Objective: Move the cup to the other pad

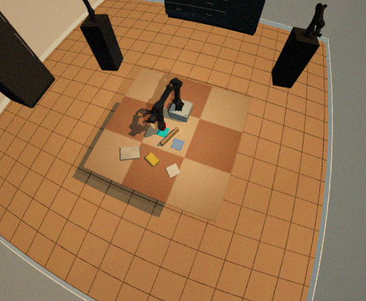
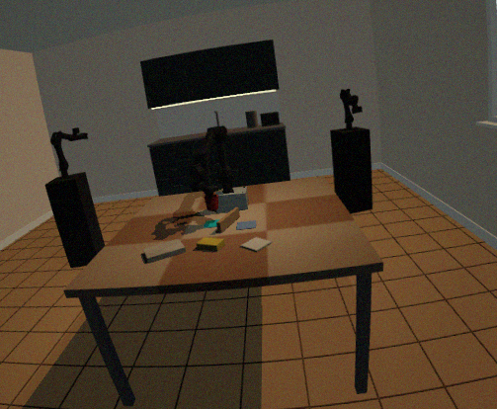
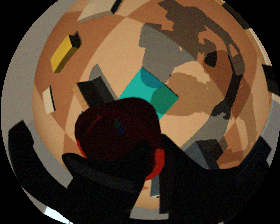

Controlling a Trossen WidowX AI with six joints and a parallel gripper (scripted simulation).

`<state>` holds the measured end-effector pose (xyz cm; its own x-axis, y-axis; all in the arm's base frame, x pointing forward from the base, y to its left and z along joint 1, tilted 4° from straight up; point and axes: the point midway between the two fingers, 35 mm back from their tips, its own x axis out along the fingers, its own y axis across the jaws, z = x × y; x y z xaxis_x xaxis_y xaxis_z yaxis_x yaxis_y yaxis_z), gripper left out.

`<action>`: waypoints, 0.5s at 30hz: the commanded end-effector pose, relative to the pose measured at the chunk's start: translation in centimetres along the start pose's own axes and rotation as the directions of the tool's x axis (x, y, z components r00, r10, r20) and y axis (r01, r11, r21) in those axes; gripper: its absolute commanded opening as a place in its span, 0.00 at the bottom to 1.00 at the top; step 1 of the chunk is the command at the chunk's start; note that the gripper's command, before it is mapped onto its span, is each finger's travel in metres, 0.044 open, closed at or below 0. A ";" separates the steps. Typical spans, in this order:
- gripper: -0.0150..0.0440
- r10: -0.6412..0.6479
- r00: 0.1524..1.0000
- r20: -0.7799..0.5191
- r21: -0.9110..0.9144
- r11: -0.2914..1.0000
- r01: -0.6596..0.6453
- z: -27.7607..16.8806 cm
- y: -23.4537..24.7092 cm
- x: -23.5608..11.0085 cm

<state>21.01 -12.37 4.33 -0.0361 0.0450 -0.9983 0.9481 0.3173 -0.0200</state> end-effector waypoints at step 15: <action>0.25 -0.005 1.000 0.004 -0.004 1.000 0.005 0.6 -0.9 1.3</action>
<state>20.39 -13.16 3.54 -0.0344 0.0426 -0.9985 0.9483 0.3169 -0.0191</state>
